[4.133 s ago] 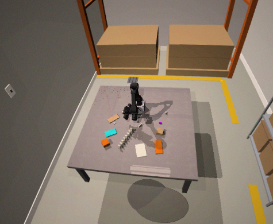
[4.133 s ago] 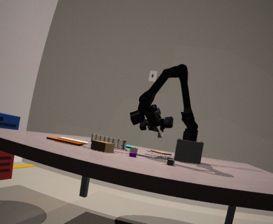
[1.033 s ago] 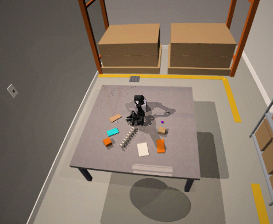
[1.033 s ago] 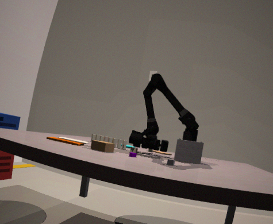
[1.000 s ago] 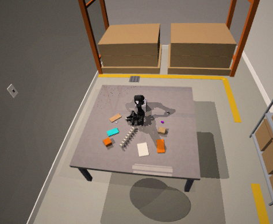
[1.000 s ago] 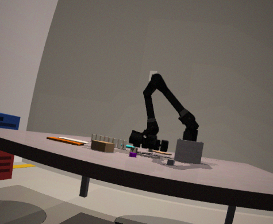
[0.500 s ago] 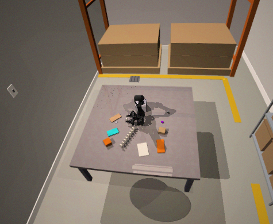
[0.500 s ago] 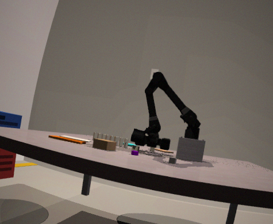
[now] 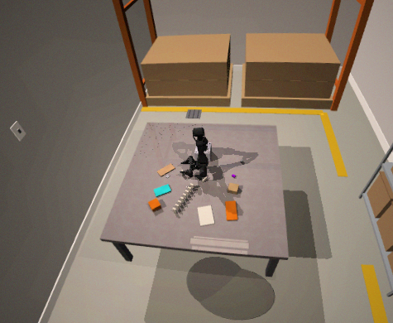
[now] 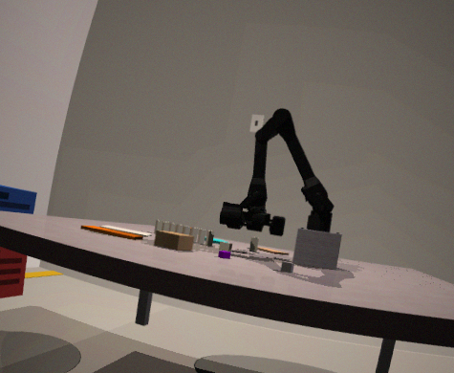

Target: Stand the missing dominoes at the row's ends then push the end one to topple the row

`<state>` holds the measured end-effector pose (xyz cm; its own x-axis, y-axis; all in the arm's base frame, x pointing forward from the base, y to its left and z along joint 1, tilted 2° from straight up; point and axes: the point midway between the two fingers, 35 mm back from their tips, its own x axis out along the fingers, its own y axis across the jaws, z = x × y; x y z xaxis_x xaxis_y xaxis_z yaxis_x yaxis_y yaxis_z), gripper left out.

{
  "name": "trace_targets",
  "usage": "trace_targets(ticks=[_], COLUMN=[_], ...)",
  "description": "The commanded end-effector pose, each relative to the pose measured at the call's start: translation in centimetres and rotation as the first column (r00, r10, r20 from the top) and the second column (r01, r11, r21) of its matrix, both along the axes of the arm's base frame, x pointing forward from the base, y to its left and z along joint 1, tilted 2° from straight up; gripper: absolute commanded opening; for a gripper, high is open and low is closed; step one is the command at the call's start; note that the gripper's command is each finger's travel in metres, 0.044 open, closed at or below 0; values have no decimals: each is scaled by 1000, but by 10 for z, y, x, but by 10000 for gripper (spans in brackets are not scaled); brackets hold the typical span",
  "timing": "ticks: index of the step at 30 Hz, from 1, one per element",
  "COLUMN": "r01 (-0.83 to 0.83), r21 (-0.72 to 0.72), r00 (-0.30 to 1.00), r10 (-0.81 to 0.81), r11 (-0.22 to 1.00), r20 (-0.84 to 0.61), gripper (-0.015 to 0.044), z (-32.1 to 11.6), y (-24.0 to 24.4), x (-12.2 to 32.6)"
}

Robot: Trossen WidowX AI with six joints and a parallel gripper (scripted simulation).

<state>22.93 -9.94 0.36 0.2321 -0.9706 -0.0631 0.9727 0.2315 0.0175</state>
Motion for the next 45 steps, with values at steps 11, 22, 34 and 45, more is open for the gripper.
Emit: trace_targets(ticks=[11, 22, 34, 45], r01=[301, 175, 175, 175], r21=[796, 972, 972, 971], r00=[920, 954, 954, 954], r10=[61, 217, 217, 217], r11=[524, 160, 160, 160], r20=[-388, -207, -207, -208], gripper=[440, 440, 440, 440], z=[-3, 47, 41, -19], y=[-35, -27, -27, -29], x=[6, 5, 6, 7])
